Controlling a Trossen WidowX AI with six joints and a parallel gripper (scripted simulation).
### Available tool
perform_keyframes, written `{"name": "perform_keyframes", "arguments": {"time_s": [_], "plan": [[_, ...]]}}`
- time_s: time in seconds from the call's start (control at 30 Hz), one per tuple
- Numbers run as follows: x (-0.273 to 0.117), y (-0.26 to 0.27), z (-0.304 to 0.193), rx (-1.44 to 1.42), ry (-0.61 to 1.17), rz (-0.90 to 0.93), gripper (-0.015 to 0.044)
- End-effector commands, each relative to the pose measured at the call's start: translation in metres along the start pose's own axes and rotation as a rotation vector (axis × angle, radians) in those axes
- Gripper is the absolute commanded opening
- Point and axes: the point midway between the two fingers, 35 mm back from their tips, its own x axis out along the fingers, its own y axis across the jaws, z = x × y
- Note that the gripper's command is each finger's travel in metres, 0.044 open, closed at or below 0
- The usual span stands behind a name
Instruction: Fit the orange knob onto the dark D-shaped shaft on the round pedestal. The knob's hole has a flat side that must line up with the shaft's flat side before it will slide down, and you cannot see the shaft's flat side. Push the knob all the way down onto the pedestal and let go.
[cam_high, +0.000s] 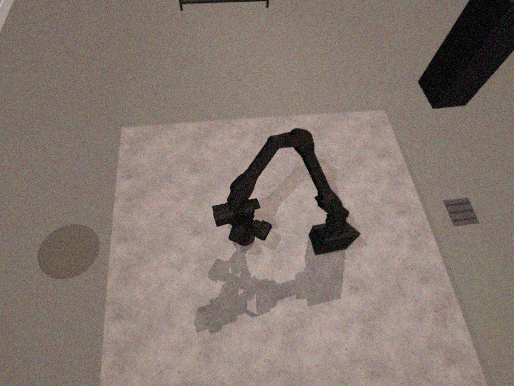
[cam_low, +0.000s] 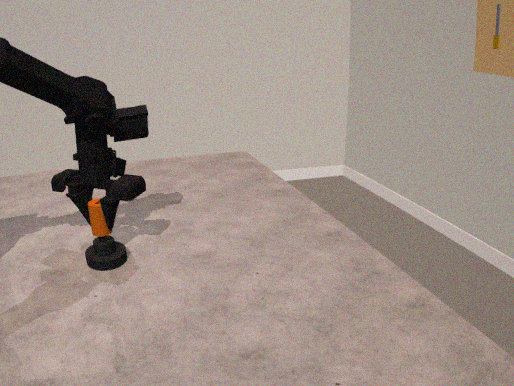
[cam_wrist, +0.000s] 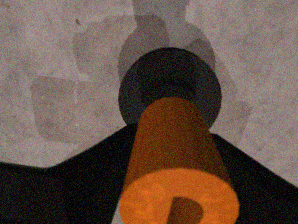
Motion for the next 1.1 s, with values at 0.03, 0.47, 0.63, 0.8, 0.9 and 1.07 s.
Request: {"name": "perform_keyframes", "arguments": {"time_s": [0.03, 0.47, 0.63, 0.8, 0.9, 1.07], "plan": [[0.0003, -0.0005, 0.0003, -0.005, 0.001, -0.003, 0.0], [-0.0034, -0.0004, 0.0009, -0.005, 0.001, -0.003, 0.0], [-0.0035, -0.0004, 0.001, -0.126, 0.001, -0.003, 0.0], [-0.002, 0.0002, 0.0005, -0.214, 0.001, -0.003, 0.0], [-0.0007, -0.0002, 0.0003, -0.214, 0.001, -0.003, 0.0], [0.0002, -0.0004, 0.0002, -0.214, 0.001, -0.003, 0.0]]}}
